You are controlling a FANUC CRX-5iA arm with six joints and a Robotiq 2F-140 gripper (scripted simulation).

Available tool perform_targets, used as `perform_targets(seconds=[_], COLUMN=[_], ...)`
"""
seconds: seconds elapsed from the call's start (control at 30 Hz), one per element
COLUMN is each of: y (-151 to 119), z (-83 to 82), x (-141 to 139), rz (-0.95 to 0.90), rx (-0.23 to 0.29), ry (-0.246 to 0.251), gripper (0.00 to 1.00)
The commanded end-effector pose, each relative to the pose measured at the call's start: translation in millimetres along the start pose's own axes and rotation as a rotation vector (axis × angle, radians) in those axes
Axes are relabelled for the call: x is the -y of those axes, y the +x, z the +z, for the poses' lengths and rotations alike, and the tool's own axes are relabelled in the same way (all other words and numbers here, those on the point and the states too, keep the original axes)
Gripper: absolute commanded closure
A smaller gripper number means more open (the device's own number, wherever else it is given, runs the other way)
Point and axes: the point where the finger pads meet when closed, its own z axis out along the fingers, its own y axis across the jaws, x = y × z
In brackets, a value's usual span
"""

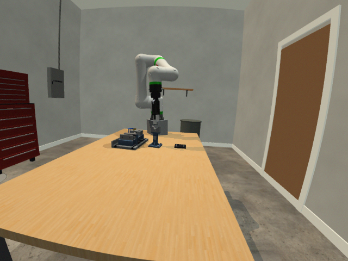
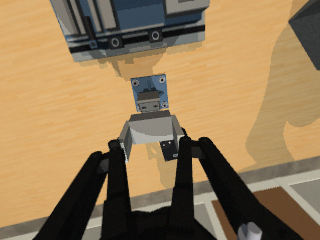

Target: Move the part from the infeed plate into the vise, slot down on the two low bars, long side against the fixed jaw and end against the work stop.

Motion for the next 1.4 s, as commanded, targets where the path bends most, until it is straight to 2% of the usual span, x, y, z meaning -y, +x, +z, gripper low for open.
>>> perform_targets(seconds=[0.0,0.5,1.37], y=[-0.7,-1.7,-1.8], z=[-0.1,-0.1,-0.1], x=[0.1,0.1,0.2], rz=[0.001,0.001,0.001], rx=[-0.025,-0.064,-0.067], ry=[0.0,0.001,0.001], gripper=[1.0,1.0,1.0])
